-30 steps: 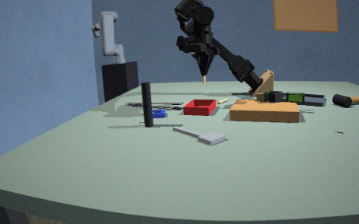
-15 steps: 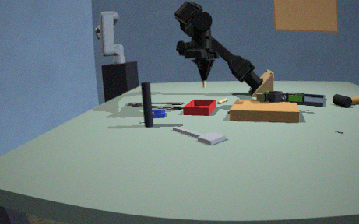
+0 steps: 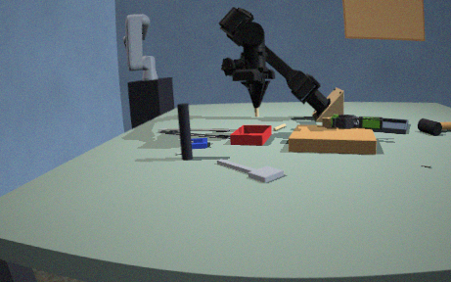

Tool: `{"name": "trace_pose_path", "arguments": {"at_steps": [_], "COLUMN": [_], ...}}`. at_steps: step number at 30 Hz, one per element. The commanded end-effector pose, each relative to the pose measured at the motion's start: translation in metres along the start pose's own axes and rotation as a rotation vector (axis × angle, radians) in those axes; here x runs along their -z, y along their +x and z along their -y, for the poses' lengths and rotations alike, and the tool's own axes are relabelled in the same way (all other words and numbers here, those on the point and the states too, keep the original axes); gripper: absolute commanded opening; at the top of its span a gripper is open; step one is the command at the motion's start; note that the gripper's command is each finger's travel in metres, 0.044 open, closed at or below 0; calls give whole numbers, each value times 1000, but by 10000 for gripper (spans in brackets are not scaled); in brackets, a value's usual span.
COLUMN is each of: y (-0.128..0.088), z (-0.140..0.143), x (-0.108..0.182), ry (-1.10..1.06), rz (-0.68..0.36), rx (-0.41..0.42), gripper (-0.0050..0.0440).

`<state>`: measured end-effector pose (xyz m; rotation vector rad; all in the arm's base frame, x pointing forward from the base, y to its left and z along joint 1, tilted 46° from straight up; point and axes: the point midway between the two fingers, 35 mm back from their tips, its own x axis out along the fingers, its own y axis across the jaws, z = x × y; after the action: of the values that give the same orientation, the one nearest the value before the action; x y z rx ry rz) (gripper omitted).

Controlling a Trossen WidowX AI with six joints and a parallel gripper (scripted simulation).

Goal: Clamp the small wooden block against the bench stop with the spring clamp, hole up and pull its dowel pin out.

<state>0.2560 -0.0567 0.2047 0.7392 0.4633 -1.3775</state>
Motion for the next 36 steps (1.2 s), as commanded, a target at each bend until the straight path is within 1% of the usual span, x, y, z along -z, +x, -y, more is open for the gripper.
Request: {"name": "trace_pose_path", "arguments": {"at_steps": [1,16,36], "y": [5,23,34], "z": [3,5,5], "x": [1,0,0], "ry": [-10,-31,-36], "rz": [0,-1,-1], "rx": [13,35,40], "gripper": [0,0,0]}}
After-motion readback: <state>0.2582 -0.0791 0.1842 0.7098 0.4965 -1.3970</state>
